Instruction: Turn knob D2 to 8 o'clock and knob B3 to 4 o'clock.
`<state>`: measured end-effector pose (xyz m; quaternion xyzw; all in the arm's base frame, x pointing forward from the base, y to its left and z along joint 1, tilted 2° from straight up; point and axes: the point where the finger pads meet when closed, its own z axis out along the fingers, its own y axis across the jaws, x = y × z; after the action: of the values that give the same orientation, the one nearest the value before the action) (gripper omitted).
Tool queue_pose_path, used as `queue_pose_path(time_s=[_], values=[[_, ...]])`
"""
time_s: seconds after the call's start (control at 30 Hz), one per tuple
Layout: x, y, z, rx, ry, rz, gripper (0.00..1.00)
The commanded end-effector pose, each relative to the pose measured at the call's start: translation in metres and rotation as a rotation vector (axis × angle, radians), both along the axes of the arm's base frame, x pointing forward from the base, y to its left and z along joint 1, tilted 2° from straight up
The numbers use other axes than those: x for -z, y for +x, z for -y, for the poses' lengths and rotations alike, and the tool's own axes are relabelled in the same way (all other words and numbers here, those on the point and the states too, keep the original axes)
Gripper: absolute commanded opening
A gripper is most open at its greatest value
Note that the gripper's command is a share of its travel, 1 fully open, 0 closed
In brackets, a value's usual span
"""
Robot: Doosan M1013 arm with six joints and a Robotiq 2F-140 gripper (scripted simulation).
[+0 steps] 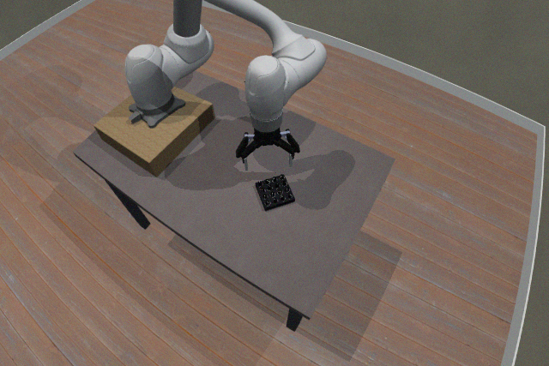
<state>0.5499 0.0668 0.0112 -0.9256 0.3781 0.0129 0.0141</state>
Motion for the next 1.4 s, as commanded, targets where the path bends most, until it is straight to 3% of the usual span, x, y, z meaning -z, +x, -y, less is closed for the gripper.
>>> queue_pose_path(time_s=[0.0,0.6,1.37], values=[[0.000,-0.007,-0.004,0.000,0.000,0.000,1.00],[0.000,-0.032,-0.020,0.000,0.000,0.000,1.00],[0.000,-0.033,-0.021,0.000,0.000,0.000,1.00]])
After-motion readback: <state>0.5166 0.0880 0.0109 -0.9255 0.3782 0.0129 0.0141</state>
